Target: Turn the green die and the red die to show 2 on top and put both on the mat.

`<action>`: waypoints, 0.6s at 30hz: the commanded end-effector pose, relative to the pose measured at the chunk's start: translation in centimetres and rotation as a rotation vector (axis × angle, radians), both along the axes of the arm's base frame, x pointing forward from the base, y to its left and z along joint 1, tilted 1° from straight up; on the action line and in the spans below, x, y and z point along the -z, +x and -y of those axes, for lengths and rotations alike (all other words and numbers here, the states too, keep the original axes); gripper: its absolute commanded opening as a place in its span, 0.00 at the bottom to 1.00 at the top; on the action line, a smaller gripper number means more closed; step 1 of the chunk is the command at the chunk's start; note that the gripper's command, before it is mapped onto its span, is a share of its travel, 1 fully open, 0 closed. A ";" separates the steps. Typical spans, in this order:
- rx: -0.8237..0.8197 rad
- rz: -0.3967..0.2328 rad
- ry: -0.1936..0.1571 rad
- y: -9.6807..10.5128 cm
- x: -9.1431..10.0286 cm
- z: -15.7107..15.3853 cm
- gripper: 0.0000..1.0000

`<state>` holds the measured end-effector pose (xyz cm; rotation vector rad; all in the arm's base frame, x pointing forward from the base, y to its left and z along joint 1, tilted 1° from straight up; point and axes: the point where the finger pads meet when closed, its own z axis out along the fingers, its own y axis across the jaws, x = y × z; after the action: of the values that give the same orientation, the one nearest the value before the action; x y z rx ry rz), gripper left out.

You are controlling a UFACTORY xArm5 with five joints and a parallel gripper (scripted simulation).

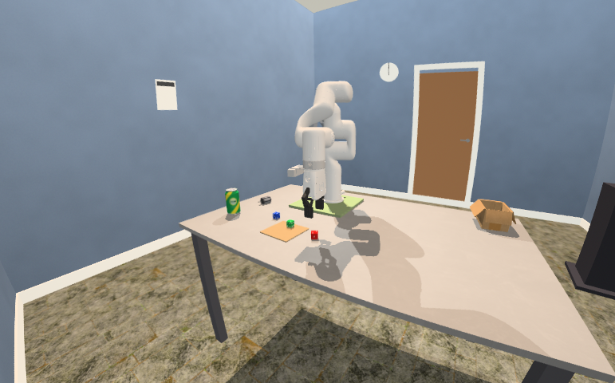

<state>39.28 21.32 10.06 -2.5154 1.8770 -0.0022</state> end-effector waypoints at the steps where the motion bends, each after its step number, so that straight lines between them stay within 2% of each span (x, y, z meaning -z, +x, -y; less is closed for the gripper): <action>1: -0.174 0.005 0.002 0.0 0.2 0.0 1.00; 4: -0.182 0.005 0.002 0.0 0.2 0.0 1.00; 9: -0.344 0.006 0.001 -0.2 0.6 0.1 1.00; 14: -0.374 0.006 0.001 -0.2 0.6 0.1 1.00; 15: -0.374 0.006 0.001 -0.2 0.6 0.1 0.42; 18: -0.374 0.006 0.001 -0.2 0.6 0.1 0.42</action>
<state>38.99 21.19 9.33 -2.8102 1.3968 -0.0038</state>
